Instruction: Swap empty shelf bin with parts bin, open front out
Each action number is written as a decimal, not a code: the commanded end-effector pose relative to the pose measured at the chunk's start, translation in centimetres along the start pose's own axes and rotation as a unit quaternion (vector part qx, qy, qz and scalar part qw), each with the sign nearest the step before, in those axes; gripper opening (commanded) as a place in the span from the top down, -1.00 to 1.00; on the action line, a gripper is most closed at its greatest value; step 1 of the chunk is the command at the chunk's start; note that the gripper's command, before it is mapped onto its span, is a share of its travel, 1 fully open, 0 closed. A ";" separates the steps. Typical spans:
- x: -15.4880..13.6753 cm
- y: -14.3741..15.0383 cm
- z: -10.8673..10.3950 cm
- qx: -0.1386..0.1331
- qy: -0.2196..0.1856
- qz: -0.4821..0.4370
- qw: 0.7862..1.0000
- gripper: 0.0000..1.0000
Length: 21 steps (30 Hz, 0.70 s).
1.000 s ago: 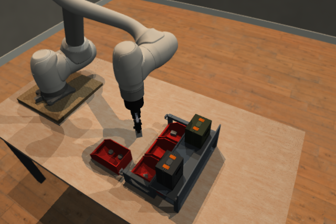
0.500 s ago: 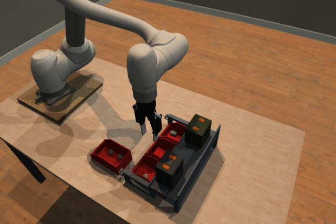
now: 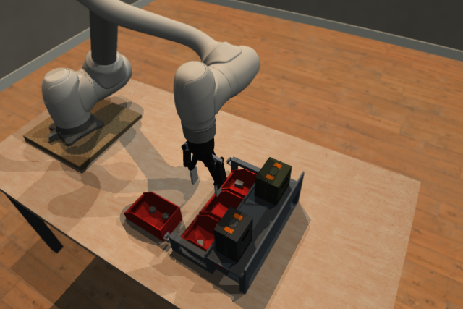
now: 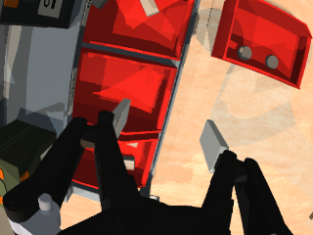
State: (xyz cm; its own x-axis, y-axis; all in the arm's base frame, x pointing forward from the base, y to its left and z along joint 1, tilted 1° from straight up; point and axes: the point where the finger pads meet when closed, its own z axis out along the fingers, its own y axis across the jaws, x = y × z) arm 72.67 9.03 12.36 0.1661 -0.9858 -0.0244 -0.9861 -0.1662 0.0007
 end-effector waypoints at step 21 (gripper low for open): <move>0.0 0.0 0.2 0.000 0.000 -0.001 1.000 -0.23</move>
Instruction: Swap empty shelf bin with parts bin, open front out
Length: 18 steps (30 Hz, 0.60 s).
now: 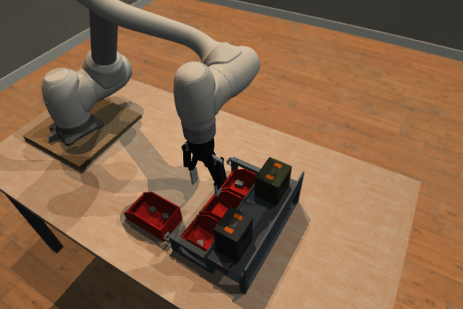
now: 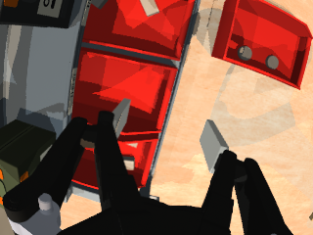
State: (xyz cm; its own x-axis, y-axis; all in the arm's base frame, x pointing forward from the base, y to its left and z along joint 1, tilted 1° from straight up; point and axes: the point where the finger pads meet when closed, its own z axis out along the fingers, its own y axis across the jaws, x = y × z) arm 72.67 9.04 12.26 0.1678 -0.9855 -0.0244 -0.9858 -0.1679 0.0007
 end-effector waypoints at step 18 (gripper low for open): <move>0.0 0.0 2.3 0.000 0.000 -0.003 1.000 -0.23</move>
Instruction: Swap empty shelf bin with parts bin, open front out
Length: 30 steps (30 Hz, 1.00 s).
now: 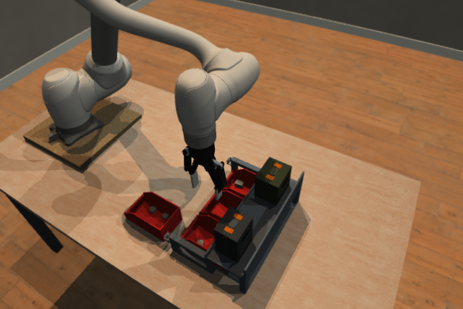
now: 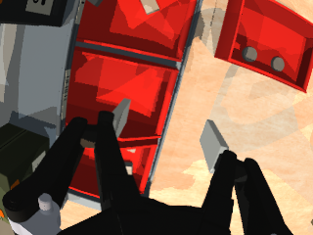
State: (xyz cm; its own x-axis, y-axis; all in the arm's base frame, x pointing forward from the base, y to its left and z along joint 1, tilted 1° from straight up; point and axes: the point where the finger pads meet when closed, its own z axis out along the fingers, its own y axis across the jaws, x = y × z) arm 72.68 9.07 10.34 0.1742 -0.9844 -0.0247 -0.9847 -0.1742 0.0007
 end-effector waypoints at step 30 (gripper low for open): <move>0.0 -0.1 4.6 0.000 0.000 0.000 1.000 -0.23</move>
